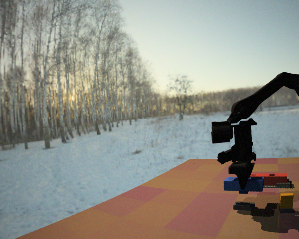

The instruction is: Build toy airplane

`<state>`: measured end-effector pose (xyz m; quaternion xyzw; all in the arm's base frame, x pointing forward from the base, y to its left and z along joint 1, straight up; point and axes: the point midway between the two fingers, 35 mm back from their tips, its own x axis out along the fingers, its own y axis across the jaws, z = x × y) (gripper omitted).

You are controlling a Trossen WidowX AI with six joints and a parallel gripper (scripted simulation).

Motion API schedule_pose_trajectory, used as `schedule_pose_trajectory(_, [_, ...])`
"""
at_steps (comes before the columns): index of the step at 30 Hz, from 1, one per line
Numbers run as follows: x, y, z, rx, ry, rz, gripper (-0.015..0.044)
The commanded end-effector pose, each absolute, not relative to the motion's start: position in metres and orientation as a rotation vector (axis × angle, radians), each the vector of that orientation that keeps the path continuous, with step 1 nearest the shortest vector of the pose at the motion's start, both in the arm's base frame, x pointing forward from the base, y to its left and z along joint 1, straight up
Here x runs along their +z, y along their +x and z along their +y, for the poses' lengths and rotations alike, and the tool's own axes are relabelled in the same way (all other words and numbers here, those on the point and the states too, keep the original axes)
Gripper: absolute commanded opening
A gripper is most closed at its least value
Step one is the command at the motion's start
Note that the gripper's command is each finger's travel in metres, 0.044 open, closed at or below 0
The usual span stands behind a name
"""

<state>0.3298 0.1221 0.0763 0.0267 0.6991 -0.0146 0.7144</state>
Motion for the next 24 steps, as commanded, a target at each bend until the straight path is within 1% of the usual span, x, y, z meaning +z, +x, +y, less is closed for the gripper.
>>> schedule_pose_trajectory(1, [0.094, 0.331, 0.123, -0.03, 0.063, 1.538, 0.0])
schedule_pose_trajectory(17, [0.145, 0.324, 0.12, -0.033, 0.061, 1.536, 0.0])
schedule_pose_trajectory(24, [0.147, 0.324, 0.115, -0.053, 0.081, 1.535, 0.0])
